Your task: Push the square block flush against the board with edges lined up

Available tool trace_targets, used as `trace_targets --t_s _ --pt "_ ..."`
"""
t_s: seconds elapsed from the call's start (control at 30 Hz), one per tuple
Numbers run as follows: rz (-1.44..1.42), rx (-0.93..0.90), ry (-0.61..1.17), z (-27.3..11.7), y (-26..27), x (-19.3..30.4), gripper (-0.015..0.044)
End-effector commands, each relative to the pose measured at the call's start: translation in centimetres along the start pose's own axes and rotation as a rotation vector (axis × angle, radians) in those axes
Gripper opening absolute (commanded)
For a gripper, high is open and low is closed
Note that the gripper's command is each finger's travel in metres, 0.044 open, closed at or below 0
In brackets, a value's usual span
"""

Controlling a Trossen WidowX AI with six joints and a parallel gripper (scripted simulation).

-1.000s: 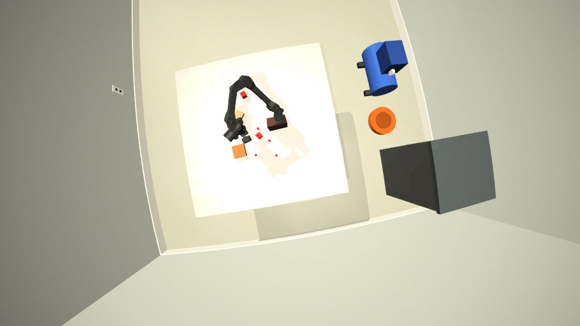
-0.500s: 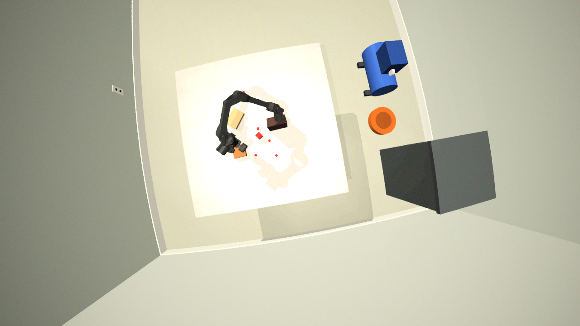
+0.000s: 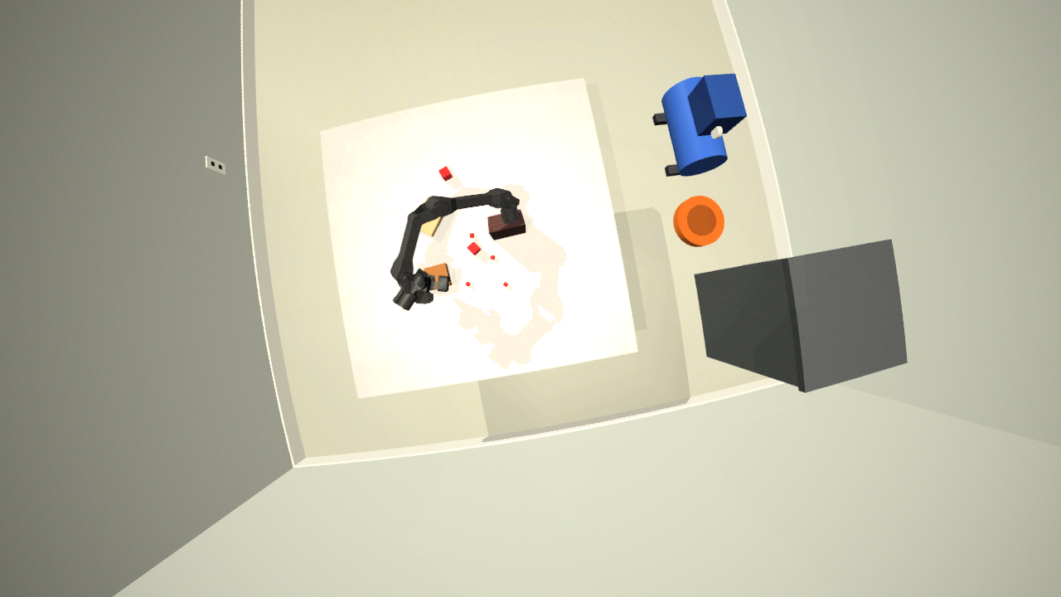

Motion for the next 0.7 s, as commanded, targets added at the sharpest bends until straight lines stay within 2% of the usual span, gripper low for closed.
trace_targets --t_s 0.0,0.27,0.43,0.67 --pt "-0.119 0.02 0.007 0.2 0.7 -1.8 0.0" --pt "-0.385 0.057 0.017 1.0 2.2 -5.5 0.0" --pt "-0.406 0.055 0.017 1.1 2.3 -5.7 0.0" --pt "-0.337 -0.13 -0.062 4.7 0.7 -5.2 0.0"
Point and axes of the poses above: the point midway between the two fingers, 35 mm back from their tips, its own z axis out along the fingers, its own y axis across the jaws, x = y × z, the point moved 7 cm from there along -z, back along the fingers, and after that the axes turned 7 degrees about z, right-handed, at the moved point
